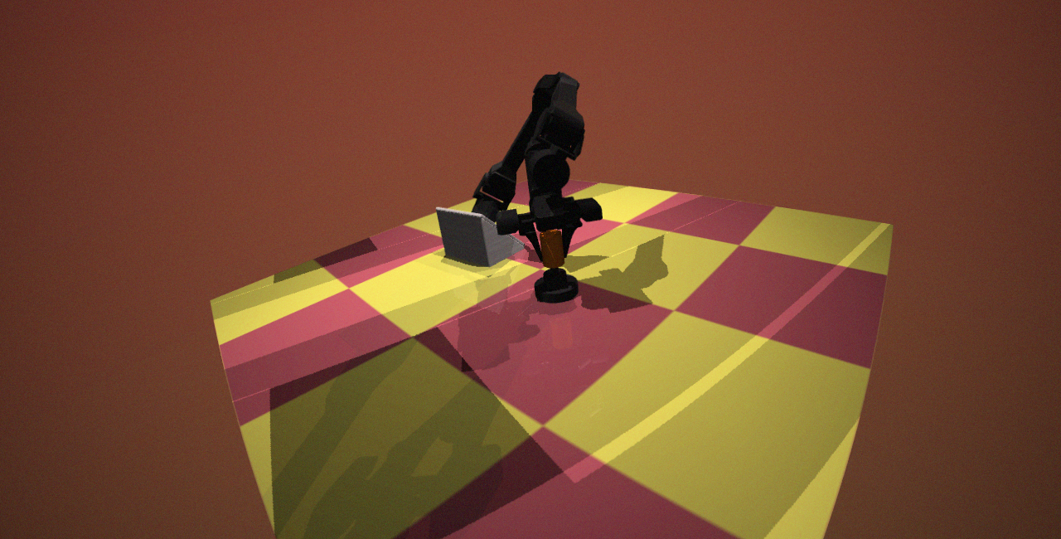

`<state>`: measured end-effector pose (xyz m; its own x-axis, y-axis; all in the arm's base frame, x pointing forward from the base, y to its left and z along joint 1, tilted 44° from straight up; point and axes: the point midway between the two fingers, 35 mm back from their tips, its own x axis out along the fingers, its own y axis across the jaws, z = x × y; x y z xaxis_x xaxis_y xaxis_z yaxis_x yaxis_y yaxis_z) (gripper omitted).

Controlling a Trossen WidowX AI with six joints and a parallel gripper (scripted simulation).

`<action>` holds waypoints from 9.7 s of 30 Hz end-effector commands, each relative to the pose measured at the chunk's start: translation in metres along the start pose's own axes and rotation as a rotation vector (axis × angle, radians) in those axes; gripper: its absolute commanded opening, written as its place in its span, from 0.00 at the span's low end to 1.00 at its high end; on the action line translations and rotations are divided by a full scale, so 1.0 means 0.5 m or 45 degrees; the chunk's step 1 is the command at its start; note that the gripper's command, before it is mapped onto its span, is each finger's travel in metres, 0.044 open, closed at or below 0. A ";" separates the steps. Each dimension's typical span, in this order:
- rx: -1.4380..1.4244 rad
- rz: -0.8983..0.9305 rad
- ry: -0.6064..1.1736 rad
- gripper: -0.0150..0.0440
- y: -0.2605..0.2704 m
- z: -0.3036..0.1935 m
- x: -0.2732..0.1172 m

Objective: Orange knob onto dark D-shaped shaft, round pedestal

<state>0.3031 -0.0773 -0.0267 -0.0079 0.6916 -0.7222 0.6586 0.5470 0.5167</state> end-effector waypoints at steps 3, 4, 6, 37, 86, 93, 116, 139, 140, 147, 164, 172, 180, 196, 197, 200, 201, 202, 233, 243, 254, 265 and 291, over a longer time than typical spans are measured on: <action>0.045 0.000 -0.007 0.25 0.000 0.002 -0.002; 0.045 0.000 -0.007 0.25 -0.001 0.002 -0.001; 0.045 0.000 -0.007 0.25 -0.001 0.001 0.000; 0.259 0.001 -0.007 0.25 0.000 0.003 -0.004; 0.578 0.002 -0.007 0.25 -0.001 -0.001 0.001; 0.578 0.002 -0.007 0.25 0.000 -0.001 0.005; 0.845 0.002 -0.007 0.25 -0.001 0.003 -0.002; 0.845 0.002 -0.006 0.25 0.000 -0.001 0.004; 0.845 0.002 -0.006 0.25 0.000 0.000 0.002; 0.913 0.002 -0.007 0.25 0.001 0.001 -0.004; 1.111 0.003 -0.006 0.25 0.000 -0.001 0.001; 1.111 0.003 -0.006 0.25 0.000 0.000 0.006; 1.111 0.003 -0.006 0.25 0.000 0.000 -0.002; 1.378 0.004 -0.006 0.25 0.000 0.002 -0.001; 1.378 0.004 -0.006 0.25 0.000 0.001 0.000; 1.378 0.004 -0.006 0.25 -0.001 0.000 0.001; 1.378 0.004 -0.006 0.25 0.000 -0.001 0.001; 1.378 0.004 -0.006 0.25 0.000 -0.001 0.001; 1.317 0.004 -0.006 0.25 0.000 0.000 0.008; 1.328 0.004 -0.006 0.25 0.000 0.000 0.008; 1.412 0.004 -0.006 0.25 0.000 -0.002 -0.006; 1.445 0.004 -0.006 0.25 0.000 0.004 0.004; 1.512 0.004 -0.006 0.25 -0.003 -0.004 0.005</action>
<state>0.3001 -0.0749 -0.0277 -0.0059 0.6914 -0.7224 0.9460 -0.2302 -0.2280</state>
